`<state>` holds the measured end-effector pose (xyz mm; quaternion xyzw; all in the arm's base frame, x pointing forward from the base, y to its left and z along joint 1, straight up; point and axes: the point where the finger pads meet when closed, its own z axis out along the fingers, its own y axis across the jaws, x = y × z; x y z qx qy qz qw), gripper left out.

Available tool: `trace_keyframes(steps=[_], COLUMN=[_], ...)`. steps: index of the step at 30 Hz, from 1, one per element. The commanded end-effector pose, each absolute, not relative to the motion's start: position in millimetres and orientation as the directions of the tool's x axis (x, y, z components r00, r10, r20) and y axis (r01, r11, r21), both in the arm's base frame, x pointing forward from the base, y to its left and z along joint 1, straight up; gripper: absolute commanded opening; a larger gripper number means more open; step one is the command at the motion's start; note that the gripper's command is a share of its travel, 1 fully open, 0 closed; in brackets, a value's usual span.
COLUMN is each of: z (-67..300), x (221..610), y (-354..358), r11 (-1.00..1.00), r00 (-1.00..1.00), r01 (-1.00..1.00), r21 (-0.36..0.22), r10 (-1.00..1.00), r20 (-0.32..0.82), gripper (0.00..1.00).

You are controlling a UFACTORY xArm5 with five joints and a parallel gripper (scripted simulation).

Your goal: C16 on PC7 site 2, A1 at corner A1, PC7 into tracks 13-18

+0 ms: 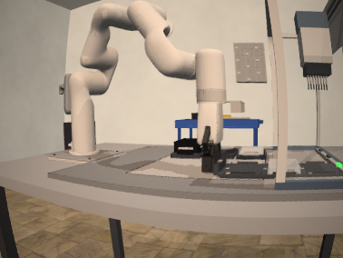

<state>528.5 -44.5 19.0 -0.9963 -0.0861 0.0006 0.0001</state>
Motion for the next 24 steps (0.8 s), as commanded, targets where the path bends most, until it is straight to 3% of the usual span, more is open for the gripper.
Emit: trace_keyframes(steps=[1, 24], z=[21.7, 21.7], x=[533.2, 536.8], y=[-44.2, -43.6], r11=[-0.985, -0.985], r00=[0.985, 0.985], r01=[0.172, 0.172], r21=[0.002, 0.002], r10=[0.172, 0.172], r20=[0.007, 0.007], gripper=[0.81, 0.81])
